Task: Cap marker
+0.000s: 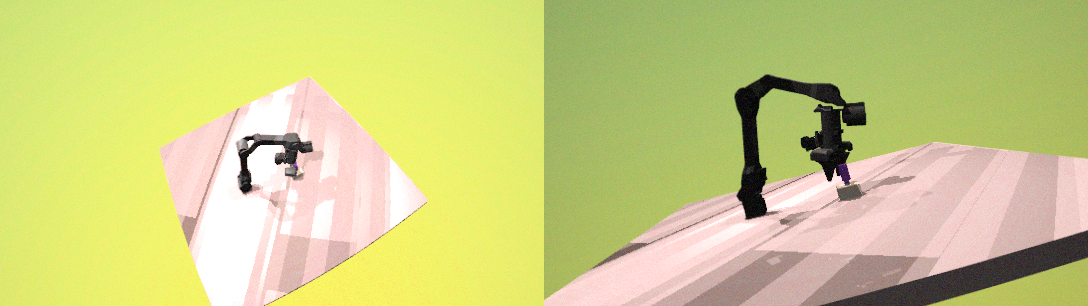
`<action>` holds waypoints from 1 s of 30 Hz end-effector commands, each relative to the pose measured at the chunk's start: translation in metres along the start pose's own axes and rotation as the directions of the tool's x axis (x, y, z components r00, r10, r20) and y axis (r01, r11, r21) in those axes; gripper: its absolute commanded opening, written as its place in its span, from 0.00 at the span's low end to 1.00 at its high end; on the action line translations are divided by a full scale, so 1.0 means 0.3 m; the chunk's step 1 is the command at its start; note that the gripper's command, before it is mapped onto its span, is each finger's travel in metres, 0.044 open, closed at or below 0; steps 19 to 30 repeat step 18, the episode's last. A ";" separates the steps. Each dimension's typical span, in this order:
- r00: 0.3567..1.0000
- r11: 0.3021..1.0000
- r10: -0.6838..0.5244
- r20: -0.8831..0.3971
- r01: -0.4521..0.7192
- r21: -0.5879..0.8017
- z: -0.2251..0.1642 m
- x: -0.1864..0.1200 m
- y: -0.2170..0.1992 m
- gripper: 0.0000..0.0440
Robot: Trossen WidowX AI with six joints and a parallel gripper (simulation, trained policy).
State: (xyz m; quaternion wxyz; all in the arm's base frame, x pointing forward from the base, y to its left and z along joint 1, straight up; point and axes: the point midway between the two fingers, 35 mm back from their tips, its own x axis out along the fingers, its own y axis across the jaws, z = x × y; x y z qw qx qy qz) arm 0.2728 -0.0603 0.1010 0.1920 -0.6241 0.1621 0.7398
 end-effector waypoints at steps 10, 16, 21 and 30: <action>0.995 0.998 -0.046 -0.089 0.042 -0.048 0.015 -0.079 -0.008 1.00; 0.988 0.996 -0.063 -0.138 0.055 -0.064 0.018 -0.144 -0.005 1.00; 0.986 0.996 -0.067 -0.150 0.059 -0.061 0.021 -0.162 -0.002 1.00; 0.986 0.996 -0.067 -0.150 0.059 -0.061 0.021 -0.162 -0.002 1.00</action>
